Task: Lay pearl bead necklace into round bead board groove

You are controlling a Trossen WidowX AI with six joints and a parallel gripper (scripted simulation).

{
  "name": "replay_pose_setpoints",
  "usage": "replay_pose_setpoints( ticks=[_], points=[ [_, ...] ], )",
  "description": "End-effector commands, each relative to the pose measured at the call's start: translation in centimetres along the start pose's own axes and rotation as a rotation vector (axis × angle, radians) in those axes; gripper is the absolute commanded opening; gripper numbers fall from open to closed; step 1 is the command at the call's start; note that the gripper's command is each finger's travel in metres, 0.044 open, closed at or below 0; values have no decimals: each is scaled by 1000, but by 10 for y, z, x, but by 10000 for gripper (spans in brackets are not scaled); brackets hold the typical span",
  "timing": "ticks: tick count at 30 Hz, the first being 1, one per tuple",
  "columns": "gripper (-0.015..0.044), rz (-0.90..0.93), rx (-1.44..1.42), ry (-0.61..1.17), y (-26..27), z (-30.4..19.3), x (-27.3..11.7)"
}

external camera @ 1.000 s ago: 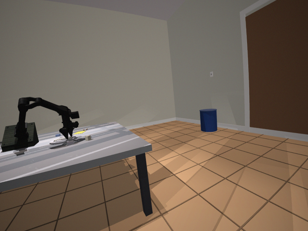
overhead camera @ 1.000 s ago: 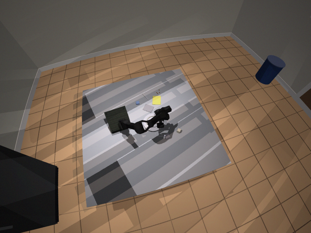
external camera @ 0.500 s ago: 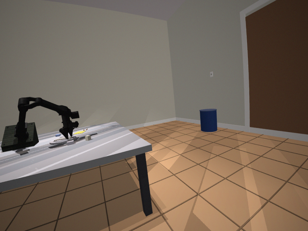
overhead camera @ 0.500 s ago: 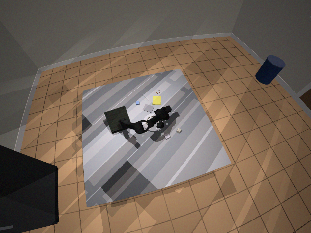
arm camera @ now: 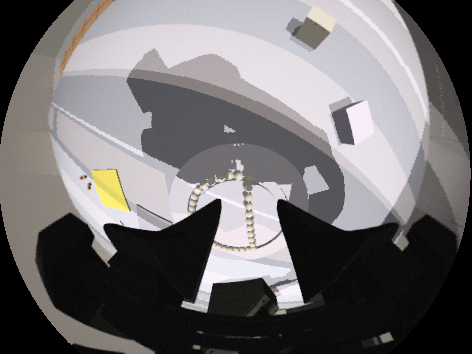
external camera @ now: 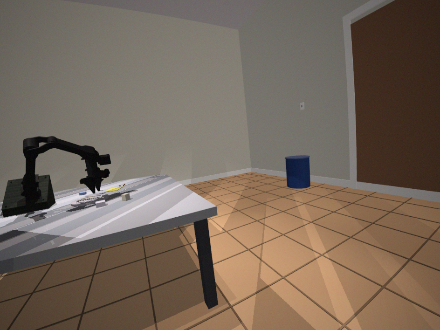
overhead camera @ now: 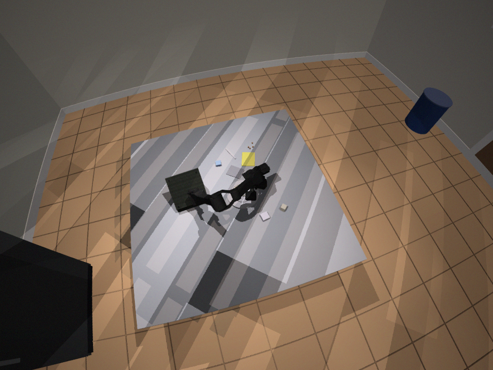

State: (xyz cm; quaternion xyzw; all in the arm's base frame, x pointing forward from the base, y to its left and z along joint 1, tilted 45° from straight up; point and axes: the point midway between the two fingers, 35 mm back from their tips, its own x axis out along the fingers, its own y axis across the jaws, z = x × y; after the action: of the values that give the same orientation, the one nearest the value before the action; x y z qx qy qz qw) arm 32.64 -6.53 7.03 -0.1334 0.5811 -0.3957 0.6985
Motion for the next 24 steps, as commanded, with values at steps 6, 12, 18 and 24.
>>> replay_pose_setpoints(
  ticks=[6,12,18,24],
  points=[
    [120,4,15,-4,0,1,5],
    [120,4,15,-3,0,1,13],
    [120,4,15,-3,0,1,22],
    [120,4,15,-4,-1,0,32]
  ],
)
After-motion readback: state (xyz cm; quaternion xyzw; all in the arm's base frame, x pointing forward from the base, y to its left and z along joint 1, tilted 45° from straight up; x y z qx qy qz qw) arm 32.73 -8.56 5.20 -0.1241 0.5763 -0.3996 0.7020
